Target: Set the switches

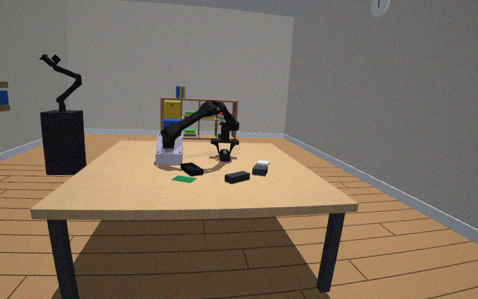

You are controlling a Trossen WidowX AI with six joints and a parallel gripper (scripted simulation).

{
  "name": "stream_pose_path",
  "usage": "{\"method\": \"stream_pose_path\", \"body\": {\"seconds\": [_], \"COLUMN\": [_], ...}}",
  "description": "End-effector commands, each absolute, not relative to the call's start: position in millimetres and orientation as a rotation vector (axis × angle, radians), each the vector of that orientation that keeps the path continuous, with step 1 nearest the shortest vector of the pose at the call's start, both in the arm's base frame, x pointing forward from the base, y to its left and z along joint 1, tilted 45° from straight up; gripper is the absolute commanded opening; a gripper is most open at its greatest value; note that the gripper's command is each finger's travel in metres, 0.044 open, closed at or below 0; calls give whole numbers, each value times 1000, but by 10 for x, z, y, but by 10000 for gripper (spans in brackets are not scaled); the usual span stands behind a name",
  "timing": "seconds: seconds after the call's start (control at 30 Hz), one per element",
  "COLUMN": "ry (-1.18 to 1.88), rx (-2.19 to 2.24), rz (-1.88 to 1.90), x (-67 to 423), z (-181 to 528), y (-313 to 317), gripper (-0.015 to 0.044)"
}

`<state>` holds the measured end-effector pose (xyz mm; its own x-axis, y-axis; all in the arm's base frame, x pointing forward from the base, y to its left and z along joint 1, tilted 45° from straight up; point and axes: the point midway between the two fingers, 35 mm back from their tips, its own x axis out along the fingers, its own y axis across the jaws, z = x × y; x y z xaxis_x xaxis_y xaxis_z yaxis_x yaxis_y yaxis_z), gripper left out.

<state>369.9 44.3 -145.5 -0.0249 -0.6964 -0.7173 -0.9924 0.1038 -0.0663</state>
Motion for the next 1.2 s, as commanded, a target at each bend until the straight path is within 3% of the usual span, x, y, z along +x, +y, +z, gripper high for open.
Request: {"method": "stream_pose_path", "body": {"seconds": [0.0,0.2,0.33,0.63,0.83,1.17], "ry": [1790,1784,1784,1784,1786,1786], "rx": [-1662,-1653,-1652,-1652,-1653,-1653], "rz": [632,630,630,630,631,631], "x": [3690,3698,3697,3698,3643,3639], "z": [-1472,-1457,-1469,-1445,-789,-767], "y": [410,437,432,428,295,290], "gripper": [338,338,440,440,440,440]}}
